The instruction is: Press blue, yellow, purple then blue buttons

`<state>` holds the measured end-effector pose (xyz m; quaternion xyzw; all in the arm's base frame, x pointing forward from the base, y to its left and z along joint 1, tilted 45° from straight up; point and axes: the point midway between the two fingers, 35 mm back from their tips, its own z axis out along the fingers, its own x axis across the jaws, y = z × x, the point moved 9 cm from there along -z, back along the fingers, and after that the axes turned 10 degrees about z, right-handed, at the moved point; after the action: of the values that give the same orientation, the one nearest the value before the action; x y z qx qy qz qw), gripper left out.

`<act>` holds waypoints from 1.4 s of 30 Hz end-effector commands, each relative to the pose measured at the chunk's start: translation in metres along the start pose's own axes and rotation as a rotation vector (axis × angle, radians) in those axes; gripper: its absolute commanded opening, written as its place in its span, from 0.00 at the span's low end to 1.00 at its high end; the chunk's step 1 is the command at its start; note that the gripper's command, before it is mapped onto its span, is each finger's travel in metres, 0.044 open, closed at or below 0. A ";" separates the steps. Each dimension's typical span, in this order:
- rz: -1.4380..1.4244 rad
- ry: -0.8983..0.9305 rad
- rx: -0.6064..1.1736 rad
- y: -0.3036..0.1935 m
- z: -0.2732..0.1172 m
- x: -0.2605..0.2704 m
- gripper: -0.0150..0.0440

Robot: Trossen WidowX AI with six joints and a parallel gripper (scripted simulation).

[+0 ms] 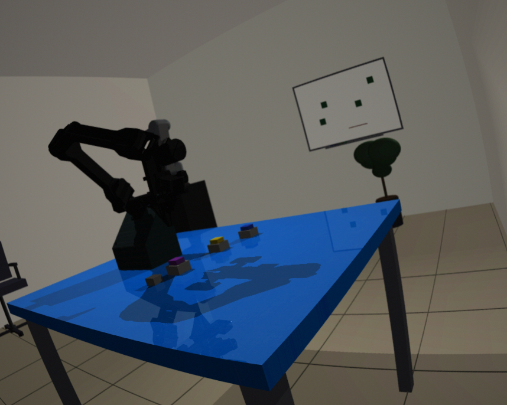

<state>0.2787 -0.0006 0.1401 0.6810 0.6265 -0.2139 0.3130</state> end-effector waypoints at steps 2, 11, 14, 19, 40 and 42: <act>-0.013 0.033 -0.002 0.016 -0.006 0.052 0.29; -0.017 0.055 0.006 0.008 -0.015 0.198 0.29; -0.014 0.045 0.008 -0.011 -0.013 0.246 0.29; -0.005 0.015 0.003 -0.051 -0.003 0.311 0.29; -0.004 0.011 0.001 -0.053 0.066 0.313 0.29; -0.004 0.011 0.001 -0.052 0.069 0.313 0.29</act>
<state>0.2733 0.1828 -0.1269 0.6846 0.6280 -0.2060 0.3074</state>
